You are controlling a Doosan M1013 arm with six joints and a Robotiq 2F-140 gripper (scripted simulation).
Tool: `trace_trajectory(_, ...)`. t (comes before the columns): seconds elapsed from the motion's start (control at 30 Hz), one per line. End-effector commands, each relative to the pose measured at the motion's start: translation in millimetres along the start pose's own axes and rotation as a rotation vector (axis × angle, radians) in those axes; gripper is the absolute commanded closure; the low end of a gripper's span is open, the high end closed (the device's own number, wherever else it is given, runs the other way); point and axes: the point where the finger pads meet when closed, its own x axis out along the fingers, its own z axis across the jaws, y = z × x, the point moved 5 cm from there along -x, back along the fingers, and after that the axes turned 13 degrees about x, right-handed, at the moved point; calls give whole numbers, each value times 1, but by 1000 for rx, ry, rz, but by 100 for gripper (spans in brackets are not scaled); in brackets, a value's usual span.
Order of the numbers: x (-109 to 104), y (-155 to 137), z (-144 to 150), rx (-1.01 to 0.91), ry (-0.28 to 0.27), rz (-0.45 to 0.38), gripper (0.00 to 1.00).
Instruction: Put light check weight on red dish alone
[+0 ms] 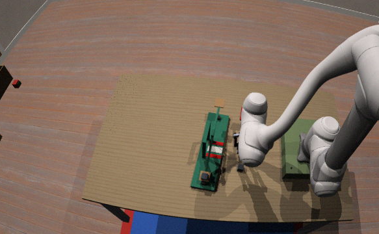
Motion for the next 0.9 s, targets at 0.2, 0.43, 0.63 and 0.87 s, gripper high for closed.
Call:
trace_trajectory(0.2, 21, 0, 0, -1, 2, -3, 65)
trace_trajectory(0.43, 28, 0, 0, -1, 2, -3, 65)
trace_trajectory(0.63, 30, 0, 0, -1, 2, -3, 65)
trace_trajectory(0.87, 30, 0, 0, -1, 2, -3, 65)
